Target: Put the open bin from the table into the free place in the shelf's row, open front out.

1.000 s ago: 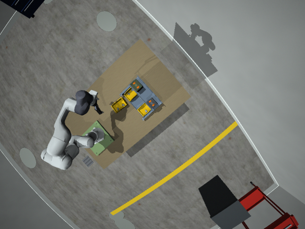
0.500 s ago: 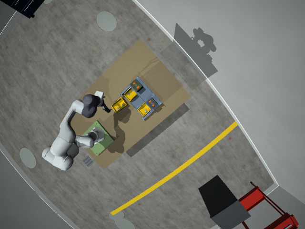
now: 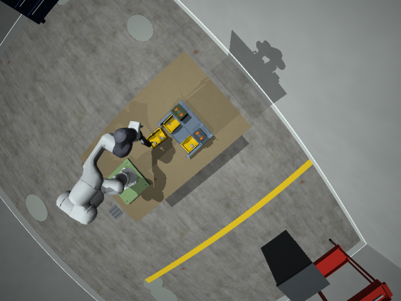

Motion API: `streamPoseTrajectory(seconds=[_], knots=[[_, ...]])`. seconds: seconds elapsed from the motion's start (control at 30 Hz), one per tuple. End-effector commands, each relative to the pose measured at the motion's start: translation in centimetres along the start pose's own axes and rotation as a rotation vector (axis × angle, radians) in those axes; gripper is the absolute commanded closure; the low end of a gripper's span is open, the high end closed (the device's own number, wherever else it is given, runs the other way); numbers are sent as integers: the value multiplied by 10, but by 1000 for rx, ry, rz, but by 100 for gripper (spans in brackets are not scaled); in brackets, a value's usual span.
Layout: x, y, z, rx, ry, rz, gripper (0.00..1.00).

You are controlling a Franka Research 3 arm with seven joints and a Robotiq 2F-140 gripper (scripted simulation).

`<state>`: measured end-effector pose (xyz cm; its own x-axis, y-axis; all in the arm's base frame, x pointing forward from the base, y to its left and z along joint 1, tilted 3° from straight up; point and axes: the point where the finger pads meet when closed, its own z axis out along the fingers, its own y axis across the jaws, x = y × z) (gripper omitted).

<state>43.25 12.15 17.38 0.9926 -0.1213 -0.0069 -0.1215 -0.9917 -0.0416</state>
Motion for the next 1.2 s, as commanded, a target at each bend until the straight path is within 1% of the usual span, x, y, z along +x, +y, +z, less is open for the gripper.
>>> streamPoseTrajectory(seconds=[0.0,0.6,0.63,1.17], knots=[[5,-2,0,8,15,-57,0],[5,-2,0,8,15,-57,0],[5,-2,0,8,15,-57,100],[5,-2,0,8,15,-57,100]])
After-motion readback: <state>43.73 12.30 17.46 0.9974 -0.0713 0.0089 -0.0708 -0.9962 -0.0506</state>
